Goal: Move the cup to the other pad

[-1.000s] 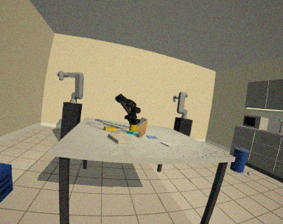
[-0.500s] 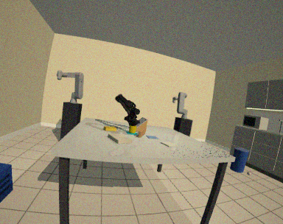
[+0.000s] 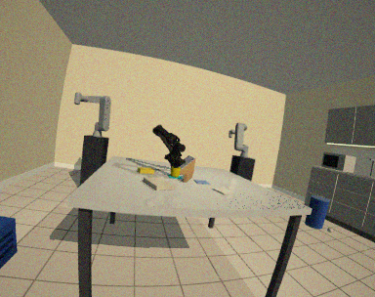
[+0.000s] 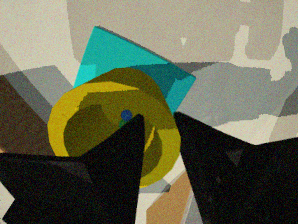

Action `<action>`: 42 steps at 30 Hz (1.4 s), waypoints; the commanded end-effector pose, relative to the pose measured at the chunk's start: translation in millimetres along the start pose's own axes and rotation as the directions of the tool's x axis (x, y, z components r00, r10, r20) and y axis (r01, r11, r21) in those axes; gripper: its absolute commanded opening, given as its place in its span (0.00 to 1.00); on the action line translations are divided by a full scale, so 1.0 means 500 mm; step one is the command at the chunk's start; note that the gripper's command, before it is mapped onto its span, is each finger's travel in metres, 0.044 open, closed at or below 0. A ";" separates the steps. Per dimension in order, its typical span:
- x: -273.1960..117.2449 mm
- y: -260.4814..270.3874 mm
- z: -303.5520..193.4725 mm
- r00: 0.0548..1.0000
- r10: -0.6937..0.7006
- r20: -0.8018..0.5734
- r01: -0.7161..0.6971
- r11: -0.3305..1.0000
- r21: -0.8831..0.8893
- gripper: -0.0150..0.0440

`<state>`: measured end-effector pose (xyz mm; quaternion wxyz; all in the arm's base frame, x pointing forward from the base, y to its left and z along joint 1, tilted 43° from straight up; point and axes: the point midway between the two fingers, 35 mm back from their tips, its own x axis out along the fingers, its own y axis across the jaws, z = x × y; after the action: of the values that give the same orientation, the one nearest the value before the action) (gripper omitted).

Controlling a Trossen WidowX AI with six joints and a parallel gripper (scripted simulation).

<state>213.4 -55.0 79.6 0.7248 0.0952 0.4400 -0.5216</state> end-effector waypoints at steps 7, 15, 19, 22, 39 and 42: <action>-0.002 0.000 0.000 1.000 0.000 0.000 0.000 1.000 0.000 0.50; -0.018 0.002 0.000 1.000 0.001 -0.001 -0.001 1.000 -0.001 0.50; -0.028 0.002 0.000 1.000 0.001 -0.001 -0.001 1.000 -0.001 0.50; -0.035 0.003 0.000 1.000 0.001 -0.001 -0.001 1.000 -0.002 0.50; -0.077 0.002 -0.001 1.000 0.000 0.000 0.000 1.000 -0.004 0.50; -0.084 0.002 -0.001 1.000 0.000 0.000 0.000 1.000 -0.004 0.50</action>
<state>210.3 -30.5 106.2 0.7241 0.0900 0.4420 -0.5217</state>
